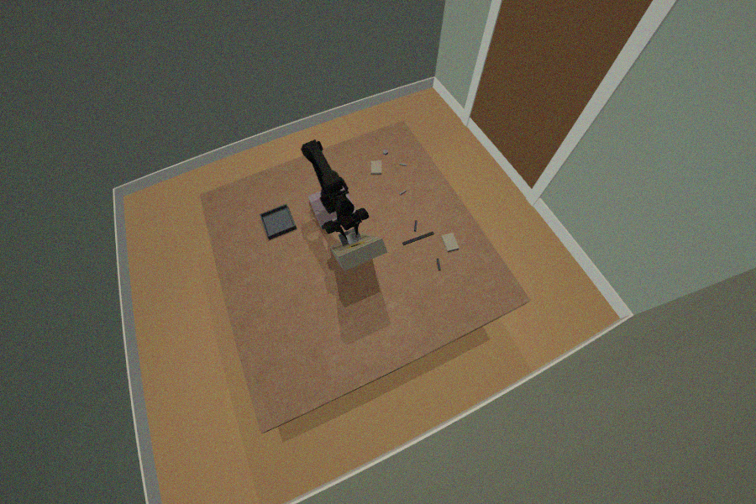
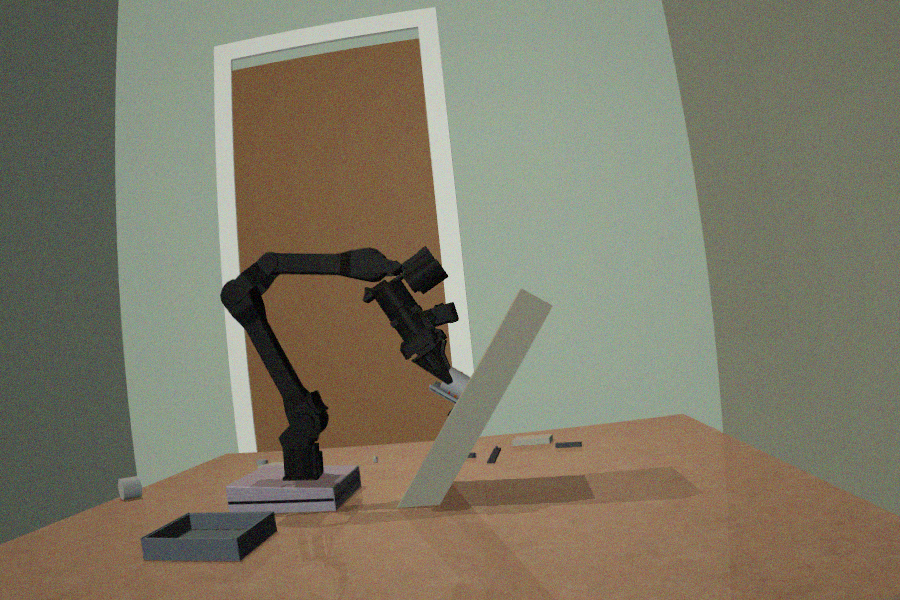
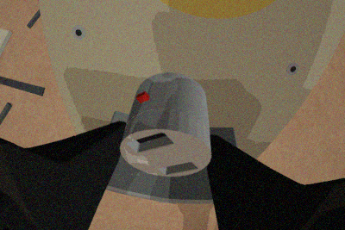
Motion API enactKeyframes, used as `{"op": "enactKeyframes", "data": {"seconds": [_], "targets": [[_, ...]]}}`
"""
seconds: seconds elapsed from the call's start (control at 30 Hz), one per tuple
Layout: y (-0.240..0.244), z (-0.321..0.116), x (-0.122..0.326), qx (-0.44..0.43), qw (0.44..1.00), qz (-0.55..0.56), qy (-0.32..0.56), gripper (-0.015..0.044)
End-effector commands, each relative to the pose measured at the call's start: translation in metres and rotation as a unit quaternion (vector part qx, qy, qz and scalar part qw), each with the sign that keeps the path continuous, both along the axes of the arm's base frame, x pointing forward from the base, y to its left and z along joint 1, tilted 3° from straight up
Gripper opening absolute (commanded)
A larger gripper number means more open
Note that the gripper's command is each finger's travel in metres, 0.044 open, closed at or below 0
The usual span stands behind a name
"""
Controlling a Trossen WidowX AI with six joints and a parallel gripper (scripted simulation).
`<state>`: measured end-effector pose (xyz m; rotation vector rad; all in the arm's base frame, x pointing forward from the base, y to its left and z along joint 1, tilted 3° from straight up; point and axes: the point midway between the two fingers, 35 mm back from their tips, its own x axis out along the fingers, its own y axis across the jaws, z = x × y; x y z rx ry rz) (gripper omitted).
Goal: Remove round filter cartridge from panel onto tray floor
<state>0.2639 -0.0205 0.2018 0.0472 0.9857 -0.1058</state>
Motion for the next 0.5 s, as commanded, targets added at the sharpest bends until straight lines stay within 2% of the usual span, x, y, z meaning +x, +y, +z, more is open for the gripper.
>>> {"op": "enactKeyframes", "data": {"seconds": [0.0, 0.23, 0.47], "targets": [[-0.001, 0.013, 0.008, -0.001, 1.000, 0.000, -0.007, 0.0000], [-0.001, 0.023, 0.011, 0.000, 1.000, 0.000, -0.007, 0.0000], [0.001, 0.053, -0.003, 0.000, 1.000, 0.000, -0.007, 0.0000]]}}
